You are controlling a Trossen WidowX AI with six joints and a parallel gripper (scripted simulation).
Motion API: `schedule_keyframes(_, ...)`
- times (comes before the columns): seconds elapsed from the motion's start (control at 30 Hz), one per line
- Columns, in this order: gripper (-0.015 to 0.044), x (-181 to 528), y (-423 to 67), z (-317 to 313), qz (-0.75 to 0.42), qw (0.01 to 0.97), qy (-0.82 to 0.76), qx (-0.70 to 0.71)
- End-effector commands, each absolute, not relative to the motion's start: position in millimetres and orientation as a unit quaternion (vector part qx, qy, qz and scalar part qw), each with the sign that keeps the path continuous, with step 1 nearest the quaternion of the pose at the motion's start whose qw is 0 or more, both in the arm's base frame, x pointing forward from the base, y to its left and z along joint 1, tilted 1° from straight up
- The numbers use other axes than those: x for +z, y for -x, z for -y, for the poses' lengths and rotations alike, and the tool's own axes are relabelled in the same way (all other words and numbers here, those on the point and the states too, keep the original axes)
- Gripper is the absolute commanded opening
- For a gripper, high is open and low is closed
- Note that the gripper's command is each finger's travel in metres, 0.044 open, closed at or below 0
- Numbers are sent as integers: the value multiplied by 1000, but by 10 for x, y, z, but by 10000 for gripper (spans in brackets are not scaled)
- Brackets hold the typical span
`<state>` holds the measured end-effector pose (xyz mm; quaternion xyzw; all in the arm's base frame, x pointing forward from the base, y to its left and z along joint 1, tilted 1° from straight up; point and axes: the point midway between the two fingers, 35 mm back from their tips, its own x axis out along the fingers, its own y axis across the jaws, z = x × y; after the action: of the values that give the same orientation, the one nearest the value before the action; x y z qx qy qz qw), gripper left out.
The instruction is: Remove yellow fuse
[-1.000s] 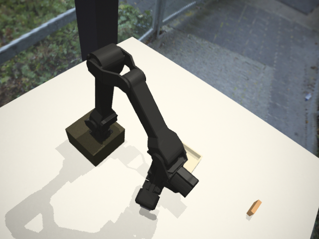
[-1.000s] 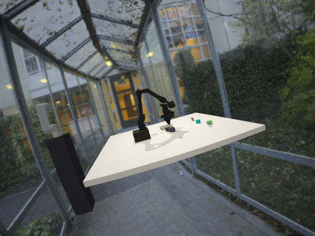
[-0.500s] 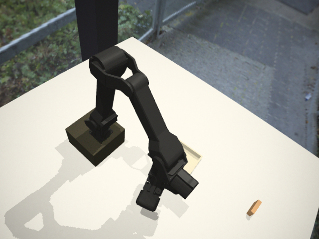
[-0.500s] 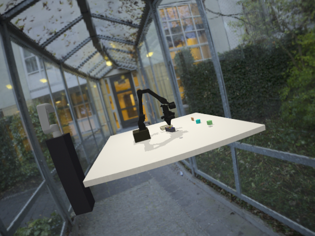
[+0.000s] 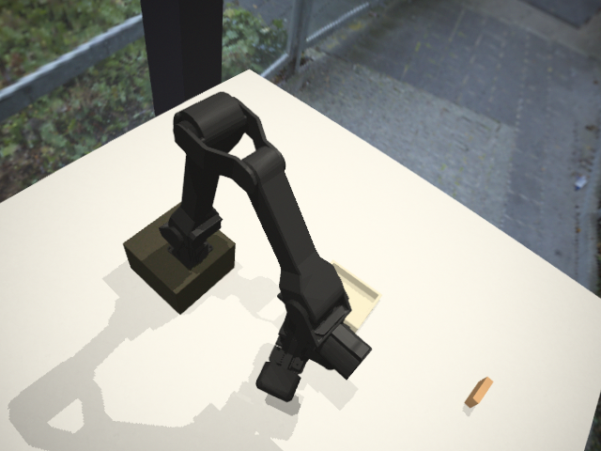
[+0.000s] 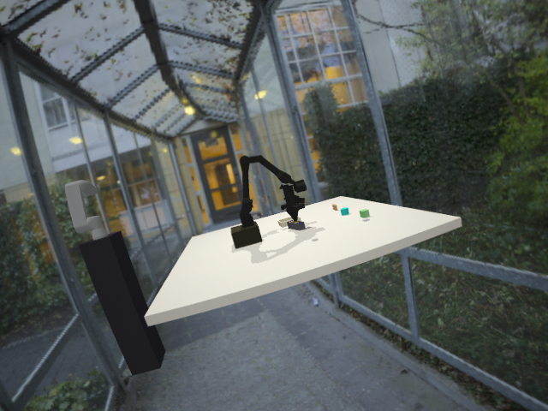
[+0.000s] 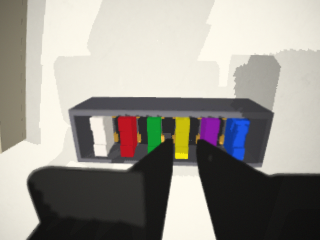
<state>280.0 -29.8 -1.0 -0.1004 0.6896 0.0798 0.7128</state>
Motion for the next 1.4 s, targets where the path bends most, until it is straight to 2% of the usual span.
schedule_keyframes(0.0,72,-50,-2794,292,-690,713,98,81)
schedule_keyframes(0.93,72,-157,-2797,294,-690,713,98,81)
schedule_keyframes(1.37,0,-146,-2796,300,-690,712,100,80)
